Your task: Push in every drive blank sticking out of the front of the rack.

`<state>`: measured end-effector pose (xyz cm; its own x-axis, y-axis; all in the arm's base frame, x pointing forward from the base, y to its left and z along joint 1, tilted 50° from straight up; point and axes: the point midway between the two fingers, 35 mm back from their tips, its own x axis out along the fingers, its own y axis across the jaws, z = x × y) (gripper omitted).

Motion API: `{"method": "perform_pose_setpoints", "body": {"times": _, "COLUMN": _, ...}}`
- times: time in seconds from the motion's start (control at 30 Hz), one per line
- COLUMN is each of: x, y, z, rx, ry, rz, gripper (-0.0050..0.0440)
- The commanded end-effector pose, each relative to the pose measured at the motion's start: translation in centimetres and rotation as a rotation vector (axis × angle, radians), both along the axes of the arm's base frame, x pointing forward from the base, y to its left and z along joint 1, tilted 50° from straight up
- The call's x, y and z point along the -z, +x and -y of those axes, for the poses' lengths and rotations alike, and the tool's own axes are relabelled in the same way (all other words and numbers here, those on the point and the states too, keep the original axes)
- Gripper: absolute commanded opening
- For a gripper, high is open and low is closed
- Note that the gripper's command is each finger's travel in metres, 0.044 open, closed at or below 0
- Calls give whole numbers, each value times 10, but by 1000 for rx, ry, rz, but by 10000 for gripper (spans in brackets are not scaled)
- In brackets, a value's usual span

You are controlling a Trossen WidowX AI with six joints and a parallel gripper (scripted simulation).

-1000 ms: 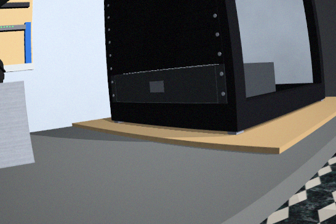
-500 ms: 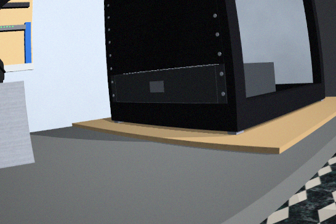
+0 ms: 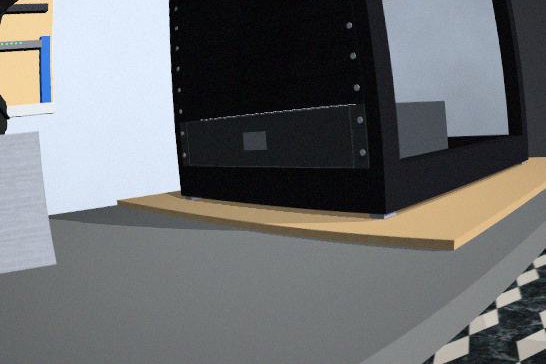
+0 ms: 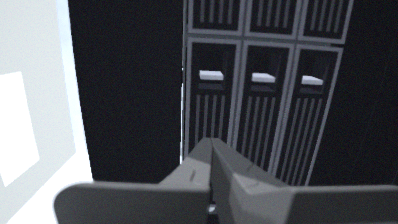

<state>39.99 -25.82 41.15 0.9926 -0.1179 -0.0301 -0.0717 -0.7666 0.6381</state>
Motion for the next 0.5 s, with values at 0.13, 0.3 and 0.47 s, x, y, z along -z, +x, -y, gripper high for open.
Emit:
{"method": "perform_pose_setpoints", "body": {"times": 0.13, "x": -8, "y": 1, "z": 1, "rx": 4, "ry": -14, "rz": 12, "gripper": -50}}
{"method": "perform_pose_setpoints", "body": {"times": 0.3, "x": -8, "y": 3, "z": 1, "rx": 4, "ry": -14, "rz": 12, "gripper": -50}}
{"method": "perform_pose_setpoints", "body": {"times": 0.47, "x": -8, "y": 3, "z": 1, "rx": 4, "ry": -14, "rz": 12, "gripper": -50}}
